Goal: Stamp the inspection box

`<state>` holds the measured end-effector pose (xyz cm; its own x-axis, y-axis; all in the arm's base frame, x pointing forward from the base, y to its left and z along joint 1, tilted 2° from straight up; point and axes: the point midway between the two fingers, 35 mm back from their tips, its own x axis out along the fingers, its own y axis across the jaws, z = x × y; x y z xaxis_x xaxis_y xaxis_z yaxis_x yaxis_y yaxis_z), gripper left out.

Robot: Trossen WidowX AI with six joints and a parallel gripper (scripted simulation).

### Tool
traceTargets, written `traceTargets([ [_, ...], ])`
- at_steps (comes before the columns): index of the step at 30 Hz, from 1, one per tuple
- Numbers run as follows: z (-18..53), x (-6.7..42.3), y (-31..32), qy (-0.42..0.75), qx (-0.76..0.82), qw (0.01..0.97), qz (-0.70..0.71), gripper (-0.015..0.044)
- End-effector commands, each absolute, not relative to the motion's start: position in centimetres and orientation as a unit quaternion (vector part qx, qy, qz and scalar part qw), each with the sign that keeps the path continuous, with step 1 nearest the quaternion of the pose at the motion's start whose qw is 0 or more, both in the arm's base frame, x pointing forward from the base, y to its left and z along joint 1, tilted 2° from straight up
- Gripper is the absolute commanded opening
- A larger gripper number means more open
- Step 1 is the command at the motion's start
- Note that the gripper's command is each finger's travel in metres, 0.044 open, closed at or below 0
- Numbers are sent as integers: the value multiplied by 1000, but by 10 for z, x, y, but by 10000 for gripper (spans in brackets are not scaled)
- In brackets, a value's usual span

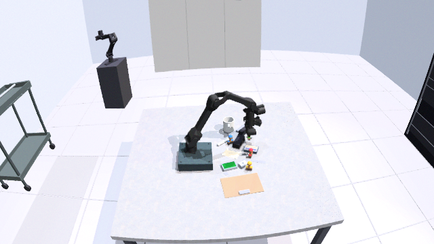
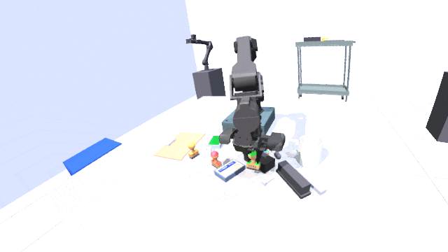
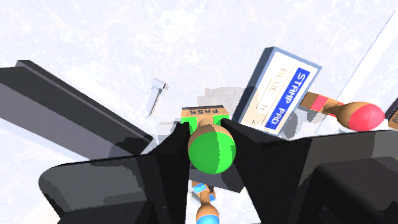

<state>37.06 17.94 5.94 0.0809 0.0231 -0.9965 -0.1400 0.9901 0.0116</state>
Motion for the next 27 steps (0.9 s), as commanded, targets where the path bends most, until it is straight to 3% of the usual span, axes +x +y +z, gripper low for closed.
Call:
traceTargets([
  [1,62,370,180,676,-43,733,57,0],
  [27,74,369,179,676,-42,733,58,0],
])
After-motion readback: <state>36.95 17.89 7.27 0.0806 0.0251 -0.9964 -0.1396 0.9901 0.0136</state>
